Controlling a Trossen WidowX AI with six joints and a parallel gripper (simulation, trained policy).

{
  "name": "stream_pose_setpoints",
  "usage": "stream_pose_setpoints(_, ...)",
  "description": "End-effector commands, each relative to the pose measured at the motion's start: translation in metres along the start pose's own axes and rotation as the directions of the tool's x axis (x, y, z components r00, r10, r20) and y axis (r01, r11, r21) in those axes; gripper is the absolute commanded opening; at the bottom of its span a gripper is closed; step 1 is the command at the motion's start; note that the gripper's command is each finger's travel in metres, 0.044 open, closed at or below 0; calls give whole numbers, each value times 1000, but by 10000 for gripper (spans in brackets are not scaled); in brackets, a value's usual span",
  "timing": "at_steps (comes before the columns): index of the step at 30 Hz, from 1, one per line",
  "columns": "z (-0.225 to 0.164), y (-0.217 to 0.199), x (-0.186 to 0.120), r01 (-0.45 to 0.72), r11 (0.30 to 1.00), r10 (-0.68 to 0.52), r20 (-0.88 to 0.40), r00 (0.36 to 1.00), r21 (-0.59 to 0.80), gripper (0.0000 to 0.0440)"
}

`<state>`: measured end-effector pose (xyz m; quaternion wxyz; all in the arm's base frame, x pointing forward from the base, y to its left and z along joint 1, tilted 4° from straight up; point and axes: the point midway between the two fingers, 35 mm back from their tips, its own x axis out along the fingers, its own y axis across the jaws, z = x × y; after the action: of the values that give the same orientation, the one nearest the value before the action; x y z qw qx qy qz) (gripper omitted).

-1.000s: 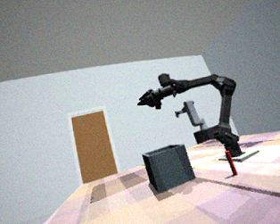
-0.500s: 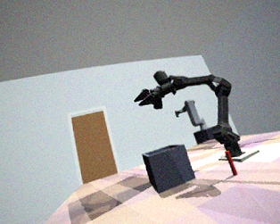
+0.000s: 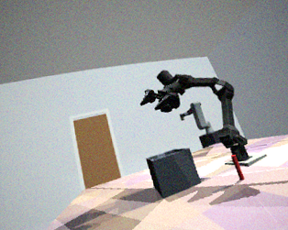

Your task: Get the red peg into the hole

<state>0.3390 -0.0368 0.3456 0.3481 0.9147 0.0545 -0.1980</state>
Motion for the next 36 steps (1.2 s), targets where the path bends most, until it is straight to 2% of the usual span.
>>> stream_pose_setpoints(1,-1,-23,6,93,995,-93,8,996,-47,438)
stream_pose_setpoints(8,0,-72,8,277,951,-275,34,961,-141,434)
stream_pose_setpoints(15,8,-122,4,461,858,-451,95,887,-228,433)
stream_pose_setpoints(26,33,-193,-15,704,630,-665,241,707,-329,440)
stream_pose_setpoints(36,61,-237,-37,840,402,-754,388,529,-365,440)
